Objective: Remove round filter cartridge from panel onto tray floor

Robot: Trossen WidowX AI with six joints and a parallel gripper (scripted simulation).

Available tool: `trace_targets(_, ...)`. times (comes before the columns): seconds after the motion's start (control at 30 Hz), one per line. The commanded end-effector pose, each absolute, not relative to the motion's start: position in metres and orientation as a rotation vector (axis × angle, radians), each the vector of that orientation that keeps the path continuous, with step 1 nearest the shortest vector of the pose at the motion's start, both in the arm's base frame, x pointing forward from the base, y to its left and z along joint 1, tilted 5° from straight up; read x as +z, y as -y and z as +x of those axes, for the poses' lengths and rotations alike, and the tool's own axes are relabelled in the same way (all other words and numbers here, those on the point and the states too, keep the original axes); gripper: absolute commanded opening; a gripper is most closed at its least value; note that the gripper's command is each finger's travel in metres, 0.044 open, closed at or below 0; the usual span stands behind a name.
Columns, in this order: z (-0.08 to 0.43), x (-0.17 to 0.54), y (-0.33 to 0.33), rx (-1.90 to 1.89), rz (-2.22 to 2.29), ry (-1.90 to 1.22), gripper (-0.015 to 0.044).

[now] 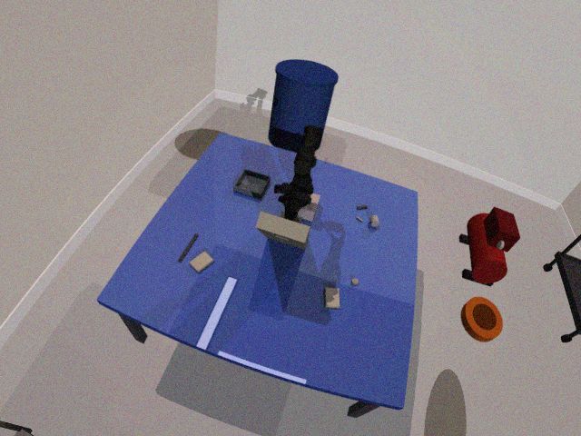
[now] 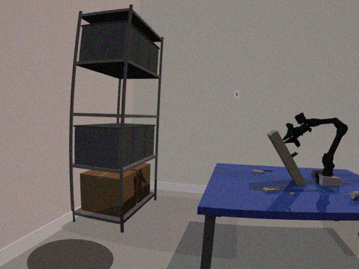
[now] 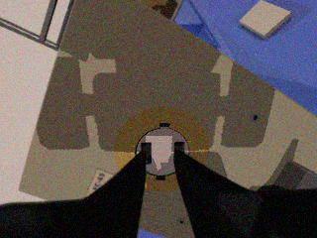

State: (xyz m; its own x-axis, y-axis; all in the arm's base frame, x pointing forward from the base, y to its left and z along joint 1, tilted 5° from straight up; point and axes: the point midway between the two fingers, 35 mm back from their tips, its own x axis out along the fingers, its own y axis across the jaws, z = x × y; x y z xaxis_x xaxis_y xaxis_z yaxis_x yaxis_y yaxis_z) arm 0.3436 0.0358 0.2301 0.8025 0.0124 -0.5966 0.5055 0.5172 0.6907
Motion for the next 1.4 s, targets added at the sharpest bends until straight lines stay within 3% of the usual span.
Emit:
trace_targets(0.0,0.3438,0.2247,-0.0366,-0.317,0.989,-0.6,0.0109)
trace_targets(1.37,0.3452,0.2262,-0.0371,-0.317,0.989,-0.6,0.0109)
